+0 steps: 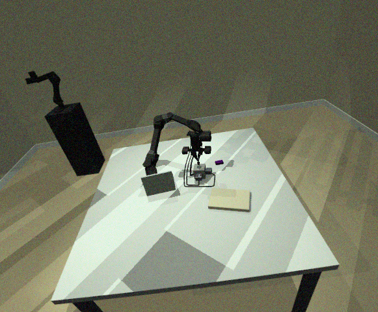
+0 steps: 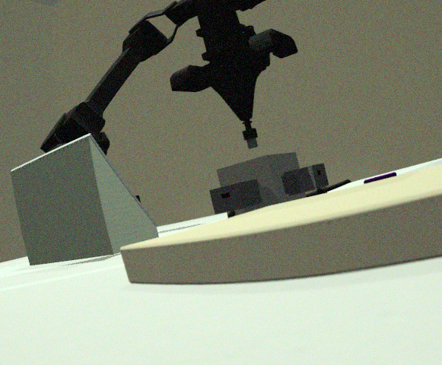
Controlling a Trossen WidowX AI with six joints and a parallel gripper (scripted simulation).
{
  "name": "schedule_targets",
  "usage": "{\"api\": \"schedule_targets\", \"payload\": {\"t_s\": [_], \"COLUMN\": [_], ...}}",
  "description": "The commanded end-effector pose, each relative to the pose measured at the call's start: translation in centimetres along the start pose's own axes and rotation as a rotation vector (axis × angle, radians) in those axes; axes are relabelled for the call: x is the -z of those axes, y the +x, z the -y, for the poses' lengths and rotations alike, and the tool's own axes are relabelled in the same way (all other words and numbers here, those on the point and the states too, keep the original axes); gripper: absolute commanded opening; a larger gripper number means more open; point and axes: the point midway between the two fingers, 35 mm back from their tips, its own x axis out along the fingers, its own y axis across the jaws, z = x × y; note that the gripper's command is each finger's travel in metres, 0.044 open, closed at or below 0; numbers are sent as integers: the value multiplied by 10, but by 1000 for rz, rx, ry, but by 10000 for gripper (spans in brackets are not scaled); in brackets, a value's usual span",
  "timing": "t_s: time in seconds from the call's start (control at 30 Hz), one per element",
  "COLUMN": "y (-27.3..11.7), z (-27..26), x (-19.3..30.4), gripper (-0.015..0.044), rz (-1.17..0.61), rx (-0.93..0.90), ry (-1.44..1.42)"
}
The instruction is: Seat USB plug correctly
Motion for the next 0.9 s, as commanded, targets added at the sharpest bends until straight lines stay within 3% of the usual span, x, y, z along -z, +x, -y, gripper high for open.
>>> {"api": "schedule_targets", "payload": {"t_s": [0.0,0.87], "y": [1,4], "z": [0,1], "x": [0,0], "gripper": [0,0], "rz": [3,3], "rx": [1,1], "ry": [2,-5]}}
